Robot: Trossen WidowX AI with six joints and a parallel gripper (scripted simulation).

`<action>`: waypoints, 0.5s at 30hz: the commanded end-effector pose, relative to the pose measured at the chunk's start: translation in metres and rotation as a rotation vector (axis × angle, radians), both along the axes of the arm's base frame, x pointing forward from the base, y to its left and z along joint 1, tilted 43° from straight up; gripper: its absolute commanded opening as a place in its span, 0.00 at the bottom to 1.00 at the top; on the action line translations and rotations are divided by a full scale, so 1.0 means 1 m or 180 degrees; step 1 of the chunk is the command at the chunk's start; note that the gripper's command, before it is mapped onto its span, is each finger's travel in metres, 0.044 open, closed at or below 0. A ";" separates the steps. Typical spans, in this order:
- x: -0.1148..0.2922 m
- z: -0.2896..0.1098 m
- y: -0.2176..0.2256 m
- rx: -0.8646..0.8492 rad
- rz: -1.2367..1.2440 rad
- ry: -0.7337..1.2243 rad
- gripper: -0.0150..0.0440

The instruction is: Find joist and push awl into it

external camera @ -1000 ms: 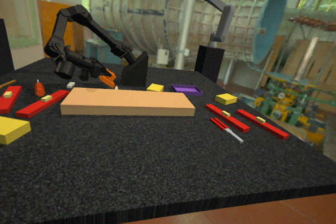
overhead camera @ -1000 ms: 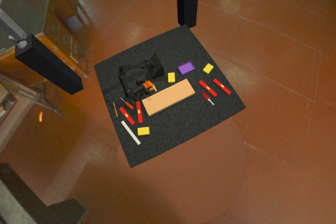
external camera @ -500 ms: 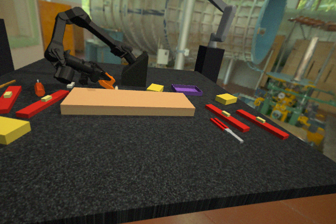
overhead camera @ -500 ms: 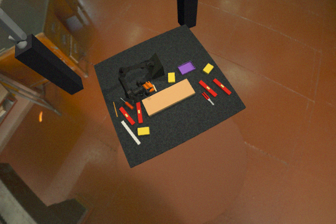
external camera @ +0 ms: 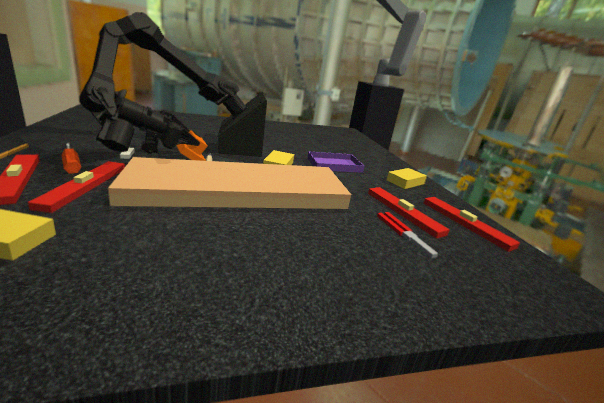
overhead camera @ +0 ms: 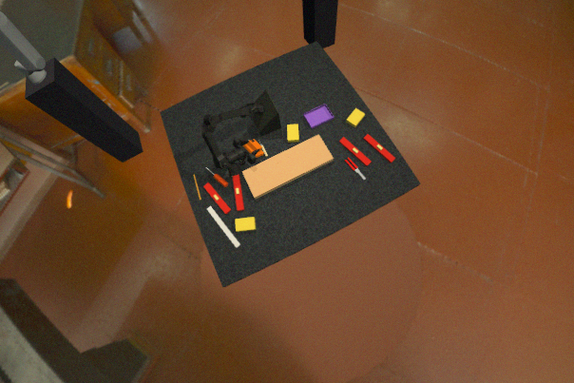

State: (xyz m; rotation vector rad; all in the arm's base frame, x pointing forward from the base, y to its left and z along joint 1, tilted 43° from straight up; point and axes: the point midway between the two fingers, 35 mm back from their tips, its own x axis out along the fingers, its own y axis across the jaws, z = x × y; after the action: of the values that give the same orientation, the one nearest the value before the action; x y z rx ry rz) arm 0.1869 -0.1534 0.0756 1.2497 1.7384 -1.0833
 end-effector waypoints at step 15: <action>0.000 -0.001 -0.001 0.0007 0.0008 0.0000 0.90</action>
State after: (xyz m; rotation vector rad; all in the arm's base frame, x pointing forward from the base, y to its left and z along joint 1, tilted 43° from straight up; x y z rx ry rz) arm 0.1869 -0.1536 0.0755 1.2498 1.7384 -1.0832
